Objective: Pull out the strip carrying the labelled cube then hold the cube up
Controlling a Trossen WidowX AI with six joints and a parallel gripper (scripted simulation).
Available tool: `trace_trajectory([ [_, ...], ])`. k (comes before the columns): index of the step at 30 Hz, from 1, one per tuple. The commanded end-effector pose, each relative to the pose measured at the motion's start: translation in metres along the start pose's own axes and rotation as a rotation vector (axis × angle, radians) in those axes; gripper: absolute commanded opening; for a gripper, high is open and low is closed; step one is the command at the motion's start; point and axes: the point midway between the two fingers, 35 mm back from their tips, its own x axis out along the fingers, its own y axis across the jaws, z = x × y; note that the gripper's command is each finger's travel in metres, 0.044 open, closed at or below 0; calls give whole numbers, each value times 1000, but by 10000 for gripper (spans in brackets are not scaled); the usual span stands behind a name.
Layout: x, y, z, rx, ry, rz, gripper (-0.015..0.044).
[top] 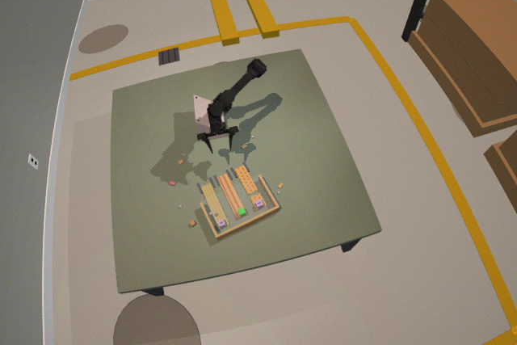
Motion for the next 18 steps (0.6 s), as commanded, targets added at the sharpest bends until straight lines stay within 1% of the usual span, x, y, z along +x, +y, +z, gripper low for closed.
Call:
trace_trajectory([
  [1,0,1,-2,-3,5,7,400],
  [3,0,1,-2,-3,5,7,400],
  [6,8,-5,4,-9,42,-4,321],
  [12,42,-30,22,-41,208,-37,164],
  [18,77,-55,26,-83,393,-44,6],
])
